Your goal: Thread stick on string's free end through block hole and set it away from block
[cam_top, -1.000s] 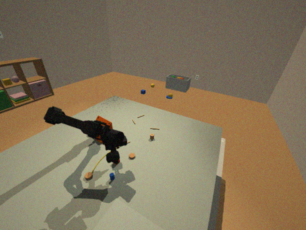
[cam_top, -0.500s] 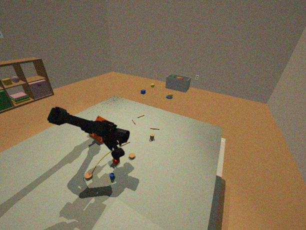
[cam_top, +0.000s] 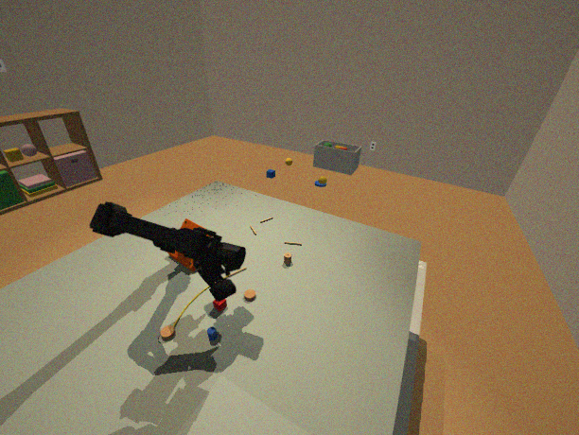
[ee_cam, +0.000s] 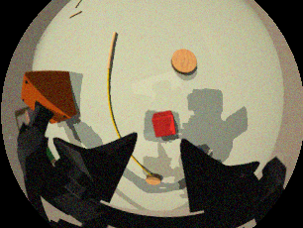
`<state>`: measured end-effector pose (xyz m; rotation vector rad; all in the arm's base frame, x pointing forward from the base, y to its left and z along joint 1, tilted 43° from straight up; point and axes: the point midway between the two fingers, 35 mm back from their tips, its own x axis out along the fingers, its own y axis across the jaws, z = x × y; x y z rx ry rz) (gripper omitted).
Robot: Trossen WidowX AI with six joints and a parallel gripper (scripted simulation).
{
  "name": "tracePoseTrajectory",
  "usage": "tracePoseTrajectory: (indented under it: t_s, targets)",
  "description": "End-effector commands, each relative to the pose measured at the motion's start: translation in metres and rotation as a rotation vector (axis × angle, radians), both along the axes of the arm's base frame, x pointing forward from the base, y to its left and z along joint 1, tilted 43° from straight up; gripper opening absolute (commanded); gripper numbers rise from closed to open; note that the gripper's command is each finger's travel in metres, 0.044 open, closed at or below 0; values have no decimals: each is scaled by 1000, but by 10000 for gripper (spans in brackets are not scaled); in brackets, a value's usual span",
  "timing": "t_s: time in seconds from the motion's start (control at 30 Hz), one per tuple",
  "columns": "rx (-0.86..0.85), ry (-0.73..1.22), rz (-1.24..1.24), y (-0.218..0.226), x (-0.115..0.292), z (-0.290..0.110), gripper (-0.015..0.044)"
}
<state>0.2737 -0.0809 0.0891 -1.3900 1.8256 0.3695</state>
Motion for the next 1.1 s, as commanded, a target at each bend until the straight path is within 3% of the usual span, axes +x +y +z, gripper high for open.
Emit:
tracePoseTrajectory:
  t_s: [0.0, 0.1, 0.4, 0.43, 0.97, 1.07]
  targets:
    - [0, 0, 0, 0, 0, 0, 243]
    - [0, 0, 0, 0, 0, 0, 243]
    - [0, 0, 0, 0, 0, 0, 6]
    - [0, 0, 0, 0, 0, 0, 0]
    - [0, 0, 0, 0, 0, 0, 0]
    - [0, 0, 0, 0, 0, 0, 79]
